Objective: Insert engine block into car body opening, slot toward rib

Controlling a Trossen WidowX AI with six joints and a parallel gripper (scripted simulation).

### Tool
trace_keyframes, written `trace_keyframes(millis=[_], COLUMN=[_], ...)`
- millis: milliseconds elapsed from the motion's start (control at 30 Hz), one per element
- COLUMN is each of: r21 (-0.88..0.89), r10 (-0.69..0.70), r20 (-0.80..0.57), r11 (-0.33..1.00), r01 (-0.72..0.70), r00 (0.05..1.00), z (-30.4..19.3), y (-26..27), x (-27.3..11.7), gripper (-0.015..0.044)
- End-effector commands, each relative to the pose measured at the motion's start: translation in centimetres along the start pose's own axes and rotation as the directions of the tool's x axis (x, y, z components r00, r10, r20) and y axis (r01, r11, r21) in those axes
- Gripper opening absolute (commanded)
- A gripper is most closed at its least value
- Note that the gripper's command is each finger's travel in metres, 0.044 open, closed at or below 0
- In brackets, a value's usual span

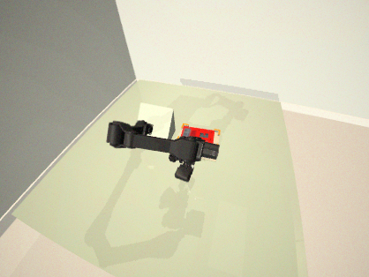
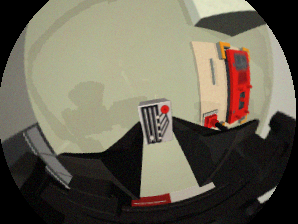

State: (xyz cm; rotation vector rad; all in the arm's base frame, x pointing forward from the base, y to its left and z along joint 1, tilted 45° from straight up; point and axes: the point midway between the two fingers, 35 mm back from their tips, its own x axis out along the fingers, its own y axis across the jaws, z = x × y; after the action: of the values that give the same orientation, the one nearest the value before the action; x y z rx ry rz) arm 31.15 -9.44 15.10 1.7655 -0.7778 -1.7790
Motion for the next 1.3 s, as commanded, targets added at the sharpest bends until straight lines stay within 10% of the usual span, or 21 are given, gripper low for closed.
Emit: trace_keyframes(millis=[0, 667, 1267], r21=[0.004, -0.013, 0.489], r10=[-0.005, -0.007, -0.019], r20=[-0.019, -0.059, -0.068], r11=[1.000, 1.000, 0.871], r01=[0.005, 0.006, 0.050], r00=[1.000, 0.998, 0.997], z=[-0.1, 1.1, -0.8], y=[0.1, 0.2, -4.4], x=[-1.5, -7.1, -6.3], gripper=[0.0000, 0.0000, 0.0000])
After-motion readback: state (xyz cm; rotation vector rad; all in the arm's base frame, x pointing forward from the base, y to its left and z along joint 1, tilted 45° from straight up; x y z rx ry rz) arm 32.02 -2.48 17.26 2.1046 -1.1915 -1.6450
